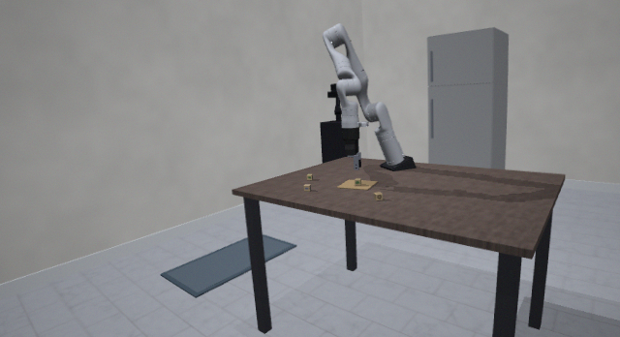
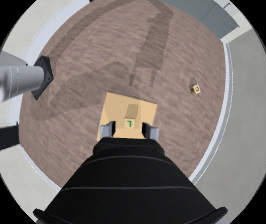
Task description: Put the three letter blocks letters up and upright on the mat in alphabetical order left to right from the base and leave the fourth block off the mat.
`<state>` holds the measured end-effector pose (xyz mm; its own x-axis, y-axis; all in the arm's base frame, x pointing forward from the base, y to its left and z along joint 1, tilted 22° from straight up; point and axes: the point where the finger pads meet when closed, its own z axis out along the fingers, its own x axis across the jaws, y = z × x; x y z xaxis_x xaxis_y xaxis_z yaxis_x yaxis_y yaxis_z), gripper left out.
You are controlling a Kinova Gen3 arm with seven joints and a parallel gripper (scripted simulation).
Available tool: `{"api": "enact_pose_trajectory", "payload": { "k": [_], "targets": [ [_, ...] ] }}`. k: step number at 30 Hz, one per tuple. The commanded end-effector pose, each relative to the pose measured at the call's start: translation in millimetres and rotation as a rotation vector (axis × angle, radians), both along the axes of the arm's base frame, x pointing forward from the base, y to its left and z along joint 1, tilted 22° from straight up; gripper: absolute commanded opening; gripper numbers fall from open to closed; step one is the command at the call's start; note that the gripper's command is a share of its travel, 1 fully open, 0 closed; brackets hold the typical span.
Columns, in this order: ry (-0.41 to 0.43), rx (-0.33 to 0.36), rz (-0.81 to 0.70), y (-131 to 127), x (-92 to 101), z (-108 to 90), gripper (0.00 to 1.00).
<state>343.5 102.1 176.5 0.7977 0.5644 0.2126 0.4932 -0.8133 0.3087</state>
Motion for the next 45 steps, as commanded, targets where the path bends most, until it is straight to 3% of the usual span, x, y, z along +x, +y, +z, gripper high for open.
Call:
{"api": "enact_pose_trajectory", "payload": {
  "k": [1, 25, 45],
  "targets": [
    [0.0, 0.001, -0.003, -1.3, 2.1, -6.1, 1.0],
    [-0.002, 0.003, -0.002, -5.8, 13.3, -32.4, 1.0],
    [-0.003, 0.003, -0.003, -6.2, 15.4, -35.7, 1.0]
  ]
}}
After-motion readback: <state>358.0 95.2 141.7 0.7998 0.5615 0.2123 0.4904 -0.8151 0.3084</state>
